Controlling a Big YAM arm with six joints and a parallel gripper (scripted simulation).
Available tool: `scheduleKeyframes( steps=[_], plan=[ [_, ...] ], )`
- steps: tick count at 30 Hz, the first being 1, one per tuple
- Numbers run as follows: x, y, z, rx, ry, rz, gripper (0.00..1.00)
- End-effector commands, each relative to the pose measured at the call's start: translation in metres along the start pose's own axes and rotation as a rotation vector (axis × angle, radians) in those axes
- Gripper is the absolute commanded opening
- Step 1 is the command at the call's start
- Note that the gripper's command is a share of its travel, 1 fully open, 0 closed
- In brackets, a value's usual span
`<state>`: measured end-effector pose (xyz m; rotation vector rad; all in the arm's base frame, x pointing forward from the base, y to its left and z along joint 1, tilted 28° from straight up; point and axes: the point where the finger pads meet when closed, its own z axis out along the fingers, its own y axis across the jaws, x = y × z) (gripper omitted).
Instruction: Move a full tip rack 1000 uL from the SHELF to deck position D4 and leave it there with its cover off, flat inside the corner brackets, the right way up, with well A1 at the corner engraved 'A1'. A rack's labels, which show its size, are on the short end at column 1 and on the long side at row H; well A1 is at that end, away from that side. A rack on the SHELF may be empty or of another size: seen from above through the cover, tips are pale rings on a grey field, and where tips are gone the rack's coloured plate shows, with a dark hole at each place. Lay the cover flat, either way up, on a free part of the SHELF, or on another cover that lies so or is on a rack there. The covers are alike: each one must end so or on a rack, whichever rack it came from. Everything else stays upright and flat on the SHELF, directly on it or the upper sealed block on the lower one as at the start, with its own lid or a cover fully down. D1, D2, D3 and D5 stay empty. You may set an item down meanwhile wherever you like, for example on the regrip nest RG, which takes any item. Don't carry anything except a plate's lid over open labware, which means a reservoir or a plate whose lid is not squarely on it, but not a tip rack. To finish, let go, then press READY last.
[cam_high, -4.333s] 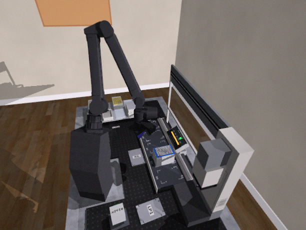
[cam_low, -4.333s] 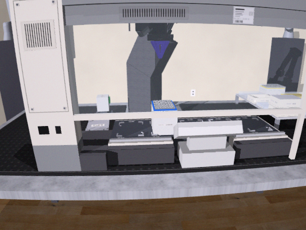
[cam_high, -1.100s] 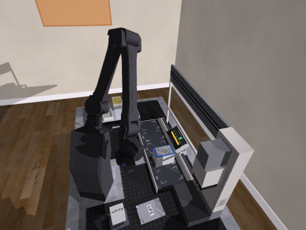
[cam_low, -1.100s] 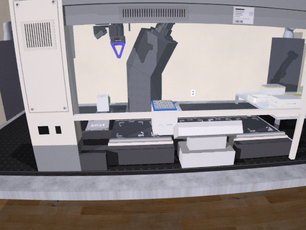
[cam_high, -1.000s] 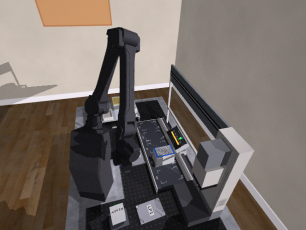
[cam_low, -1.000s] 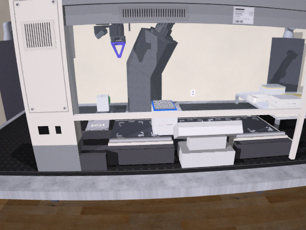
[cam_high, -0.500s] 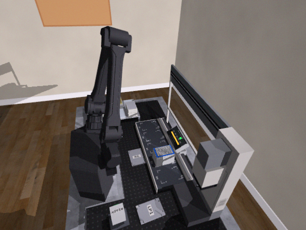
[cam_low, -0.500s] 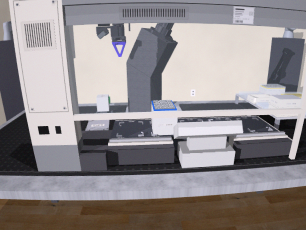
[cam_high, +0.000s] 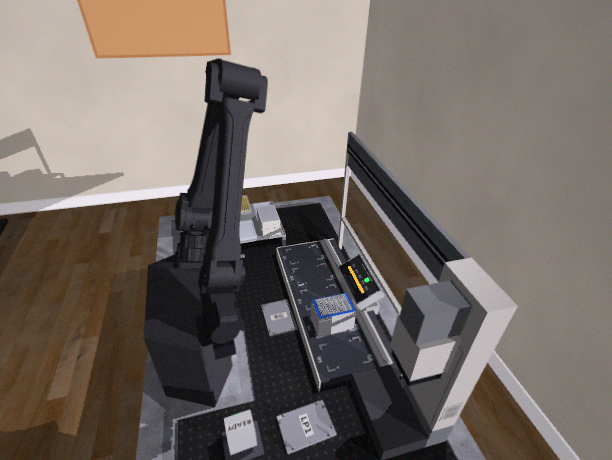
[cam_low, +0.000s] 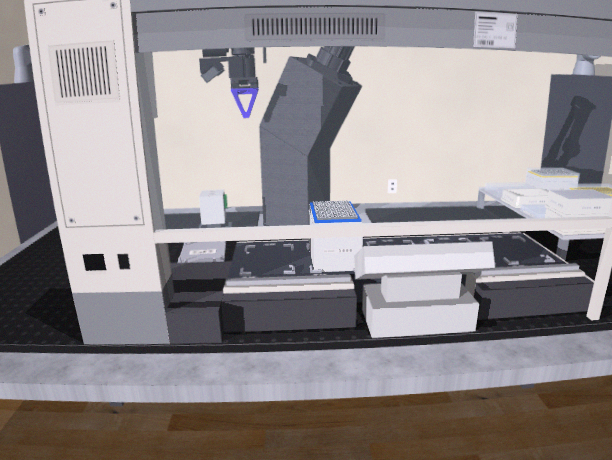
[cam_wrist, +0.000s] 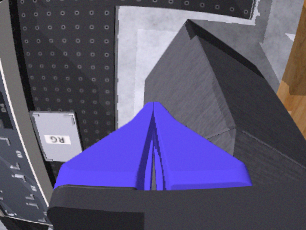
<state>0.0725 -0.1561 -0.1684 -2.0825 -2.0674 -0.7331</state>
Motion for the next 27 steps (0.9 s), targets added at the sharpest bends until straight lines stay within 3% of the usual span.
scheduleKeyframes(
  steps=[1, 5, 6, 7, 22, 23, 24, 27],
  plan=[
    [-0.008, 0.003, 0.005, 0.002, -0.02, -0.009, 0.0],
    [-0.007, 0.003, 0.008, 0.002, -0.019, -0.009, 0.0],
    [-0.012, 0.006, 0.003, 0.0, -0.045, -0.017, 0.0],
    [-0.007, 0.004, 0.011, 0.001, -0.021, -0.01, 0.0],
    [-0.006, 0.003, 0.034, 0.002, -0.016, -0.008, 0.0],
    [-0.011, 0.005, 0.03, 0.0, -0.037, -0.015, 0.0],
    [-0.007, 0.003, 0.037, 0.001, -0.018, -0.009, 0.0],
    [-0.009, 0.004, 0.042, 0.001, -0.022, -0.01, 0.0]
  ],
)
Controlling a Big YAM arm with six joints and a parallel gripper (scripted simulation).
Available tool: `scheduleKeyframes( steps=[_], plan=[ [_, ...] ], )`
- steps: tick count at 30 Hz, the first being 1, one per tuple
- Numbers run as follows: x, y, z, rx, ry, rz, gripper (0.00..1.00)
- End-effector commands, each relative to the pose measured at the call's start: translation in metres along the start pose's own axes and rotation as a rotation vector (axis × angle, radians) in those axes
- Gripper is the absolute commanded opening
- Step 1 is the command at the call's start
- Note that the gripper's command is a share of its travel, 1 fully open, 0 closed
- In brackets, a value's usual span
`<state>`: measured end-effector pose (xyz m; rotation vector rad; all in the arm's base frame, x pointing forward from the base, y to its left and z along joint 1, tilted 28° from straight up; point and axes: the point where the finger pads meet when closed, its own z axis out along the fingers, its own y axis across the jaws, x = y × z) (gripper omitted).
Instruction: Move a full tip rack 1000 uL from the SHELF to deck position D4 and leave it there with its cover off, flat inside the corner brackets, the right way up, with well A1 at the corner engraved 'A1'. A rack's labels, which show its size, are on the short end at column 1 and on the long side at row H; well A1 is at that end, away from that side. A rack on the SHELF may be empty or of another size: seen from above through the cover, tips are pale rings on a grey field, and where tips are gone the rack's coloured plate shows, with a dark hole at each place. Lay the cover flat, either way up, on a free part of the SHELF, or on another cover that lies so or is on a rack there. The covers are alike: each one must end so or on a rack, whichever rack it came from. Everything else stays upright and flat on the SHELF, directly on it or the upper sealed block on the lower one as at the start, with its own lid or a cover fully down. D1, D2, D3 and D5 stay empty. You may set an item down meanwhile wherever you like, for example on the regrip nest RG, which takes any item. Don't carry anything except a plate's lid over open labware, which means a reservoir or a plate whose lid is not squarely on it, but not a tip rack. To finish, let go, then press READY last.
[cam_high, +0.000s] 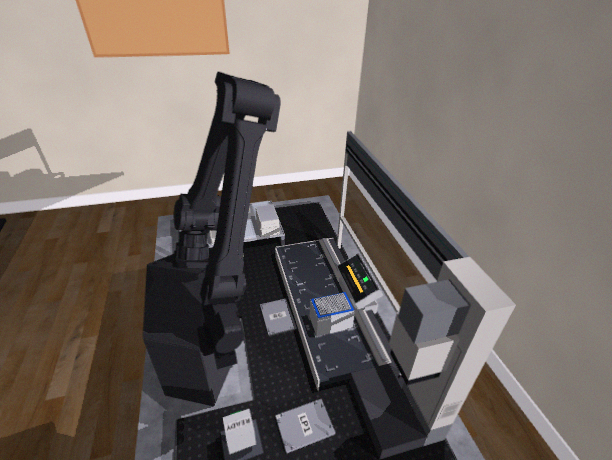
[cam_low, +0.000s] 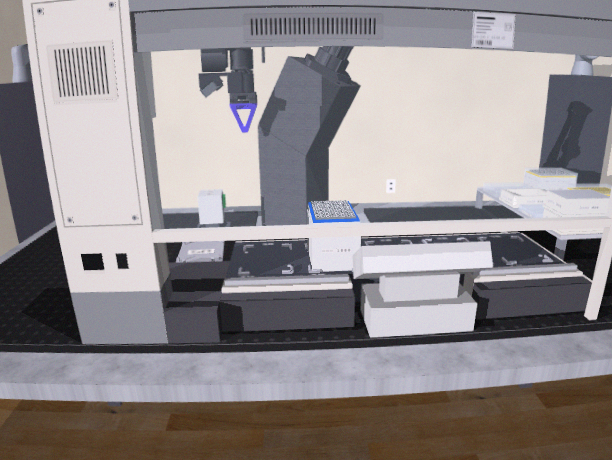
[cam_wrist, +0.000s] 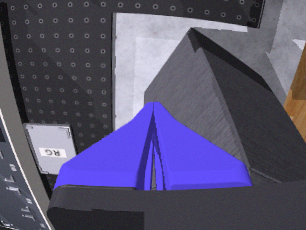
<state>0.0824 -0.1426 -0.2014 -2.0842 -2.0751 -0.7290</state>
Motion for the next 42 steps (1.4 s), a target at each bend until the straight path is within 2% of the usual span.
scheduleKeyframes(
  steps=[1, 10, 12, 13, 14, 27, 29, 30, 31, 42],
  plan=[
    [-0.008, 0.003, 0.006, 0.001, -0.017, -0.007, 0.0],
    [-0.009, 0.004, 0.022, 0.001, -0.018, -0.008, 0.0],
    [-0.009, 0.004, 0.022, 0.001, -0.018, -0.008, 0.0],
    [-0.012, 0.006, 0.018, -0.002, -0.035, -0.014, 0.0],
    [-0.006, 0.003, 0.025, 0.001, -0.013, -0.006, 0.0],
    [-0.006, 0.003, 0.047, 0.001, -0.014, -0.006, 0.0],
    [-0.006, 0.003, 0.047, 0.001, -0.014, -0.006, 0.0],
    [-0.01, 0.006, 0.043, -0.003, -0.033, -0.014, 0.0],
    [-0.004, 0.002, 0.051, 0.001, -0.01, -0.005, 0.0],
    [-0.005, 0.003, 0.069, 0.001, -0.011, -0.006, 0.0]
  ],
)
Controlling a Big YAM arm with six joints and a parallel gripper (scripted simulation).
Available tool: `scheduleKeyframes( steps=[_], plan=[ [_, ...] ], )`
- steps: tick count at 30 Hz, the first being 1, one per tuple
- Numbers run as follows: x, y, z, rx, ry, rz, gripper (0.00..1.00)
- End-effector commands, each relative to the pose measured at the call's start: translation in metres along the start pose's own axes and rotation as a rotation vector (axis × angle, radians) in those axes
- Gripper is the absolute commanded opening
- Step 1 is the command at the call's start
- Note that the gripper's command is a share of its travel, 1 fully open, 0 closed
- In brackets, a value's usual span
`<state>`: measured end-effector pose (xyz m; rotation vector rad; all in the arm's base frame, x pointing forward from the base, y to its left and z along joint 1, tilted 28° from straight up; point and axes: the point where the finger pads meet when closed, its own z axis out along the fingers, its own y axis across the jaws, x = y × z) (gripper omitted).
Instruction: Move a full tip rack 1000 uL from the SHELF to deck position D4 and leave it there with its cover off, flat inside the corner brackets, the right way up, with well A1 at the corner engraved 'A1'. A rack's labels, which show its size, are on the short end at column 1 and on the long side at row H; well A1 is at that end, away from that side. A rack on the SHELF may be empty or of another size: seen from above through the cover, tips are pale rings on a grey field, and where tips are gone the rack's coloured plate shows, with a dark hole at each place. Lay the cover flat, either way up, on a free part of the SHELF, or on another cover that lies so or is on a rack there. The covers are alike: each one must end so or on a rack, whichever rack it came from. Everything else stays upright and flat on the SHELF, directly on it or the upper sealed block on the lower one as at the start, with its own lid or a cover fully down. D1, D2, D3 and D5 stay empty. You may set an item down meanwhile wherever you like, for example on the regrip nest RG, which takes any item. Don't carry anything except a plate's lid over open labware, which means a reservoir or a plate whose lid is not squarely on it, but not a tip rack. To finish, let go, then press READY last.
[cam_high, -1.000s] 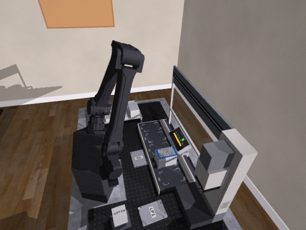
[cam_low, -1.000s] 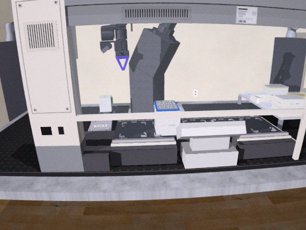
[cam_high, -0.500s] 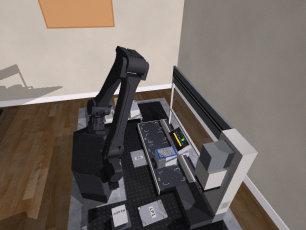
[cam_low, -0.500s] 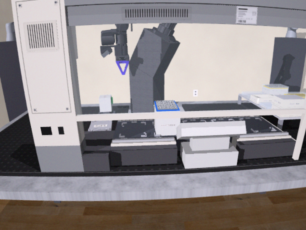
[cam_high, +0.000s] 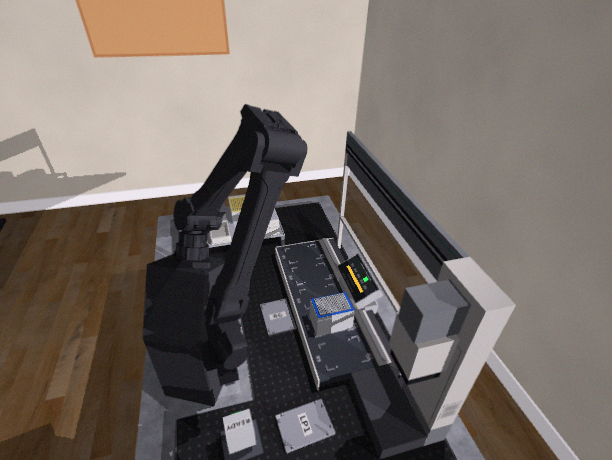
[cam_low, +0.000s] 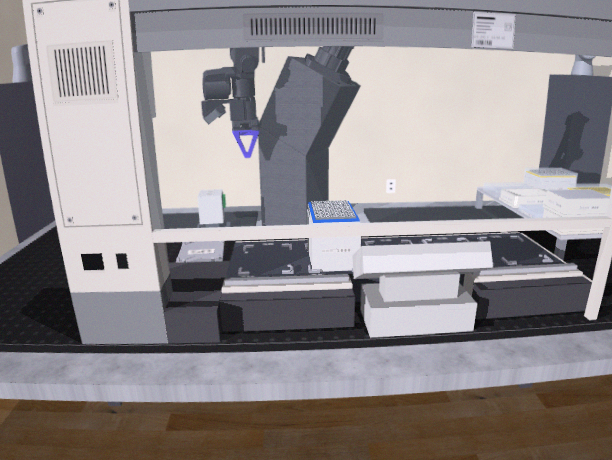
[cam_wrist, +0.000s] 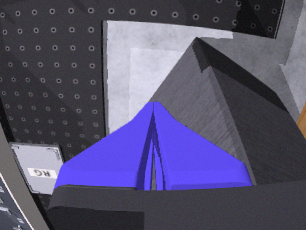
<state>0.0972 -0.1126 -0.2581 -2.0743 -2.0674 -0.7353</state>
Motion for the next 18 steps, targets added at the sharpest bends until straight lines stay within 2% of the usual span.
scheduleKeyframes(
  steps=[1, 4, 5, 6, 18],
  plan=[
    [-0.008, 0.004, 0.005, -0.002, -0.023, -0.007, 0.0],
    [-0.008, 0.004, 0.007, -0.002, -0.023, -0.007, 0.0],
    [-0.014, 0.009, 0.001, -0.008, -0.046, -0.016, 0.0],
    [-0.007, 0.004, 0.009, -0.003, -0.022, -0.007, 0.0],
    [-0.008, 0.004, 0.03, -0.002, -0.021, -0.007, 0.0]
  ],
)
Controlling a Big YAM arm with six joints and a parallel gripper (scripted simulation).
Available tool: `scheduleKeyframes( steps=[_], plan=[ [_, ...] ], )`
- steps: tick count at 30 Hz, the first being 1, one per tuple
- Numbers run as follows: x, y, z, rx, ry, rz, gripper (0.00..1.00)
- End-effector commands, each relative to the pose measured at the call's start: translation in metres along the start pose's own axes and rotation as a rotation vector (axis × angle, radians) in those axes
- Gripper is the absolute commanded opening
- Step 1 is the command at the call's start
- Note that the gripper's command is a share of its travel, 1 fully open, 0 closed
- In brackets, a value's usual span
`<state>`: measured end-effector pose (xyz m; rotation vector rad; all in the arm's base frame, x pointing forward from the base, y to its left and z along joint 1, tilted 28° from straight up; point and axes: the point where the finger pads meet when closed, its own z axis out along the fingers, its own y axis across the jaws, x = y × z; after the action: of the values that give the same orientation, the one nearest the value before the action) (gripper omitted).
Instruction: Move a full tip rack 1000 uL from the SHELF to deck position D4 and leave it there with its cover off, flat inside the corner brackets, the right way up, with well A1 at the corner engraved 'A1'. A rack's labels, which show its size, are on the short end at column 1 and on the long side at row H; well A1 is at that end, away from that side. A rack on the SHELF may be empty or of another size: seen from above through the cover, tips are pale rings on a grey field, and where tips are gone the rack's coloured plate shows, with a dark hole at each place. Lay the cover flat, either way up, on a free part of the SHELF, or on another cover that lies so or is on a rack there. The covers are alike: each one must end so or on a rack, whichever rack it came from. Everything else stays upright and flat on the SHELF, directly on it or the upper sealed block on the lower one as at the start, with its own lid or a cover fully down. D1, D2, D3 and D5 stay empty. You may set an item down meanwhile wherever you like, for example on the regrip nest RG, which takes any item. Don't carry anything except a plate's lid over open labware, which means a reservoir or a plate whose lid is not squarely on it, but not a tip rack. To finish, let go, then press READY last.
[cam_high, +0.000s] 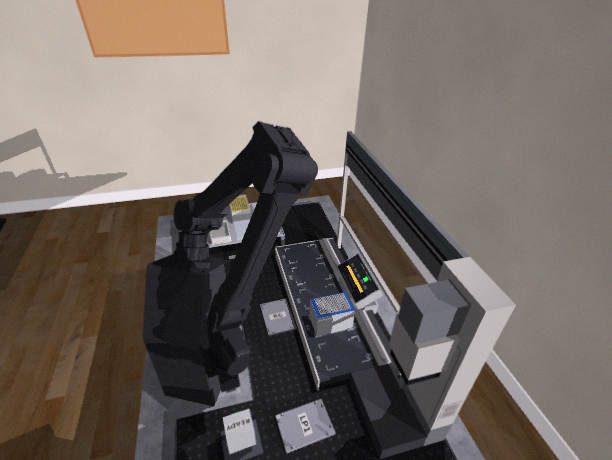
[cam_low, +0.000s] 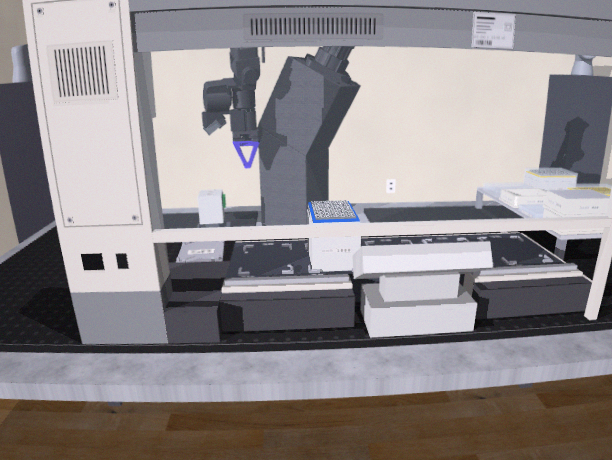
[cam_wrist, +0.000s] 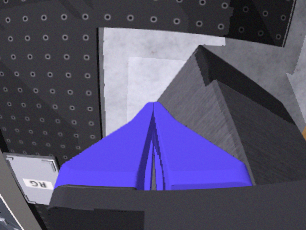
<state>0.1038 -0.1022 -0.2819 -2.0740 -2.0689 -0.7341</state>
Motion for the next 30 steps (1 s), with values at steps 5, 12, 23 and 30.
scheduleKeyframes(
  steps=[5, 12, 23, 30],
  plan=[
    [-0.005, 0.005, 0.006, -0.004, -0.022, -0.006, 0.0],
    [-0.004, 0.003, 0.02, -0.002, -0.016, -0.004, 0.0],
    [-0.006, 0.004, 0.035, -0.003, -0.019, -0.006, 0.0],
    [-0.005, 0.003, 0.047, -0.003, -0.018, -0.005, 0.0]
  ],
)
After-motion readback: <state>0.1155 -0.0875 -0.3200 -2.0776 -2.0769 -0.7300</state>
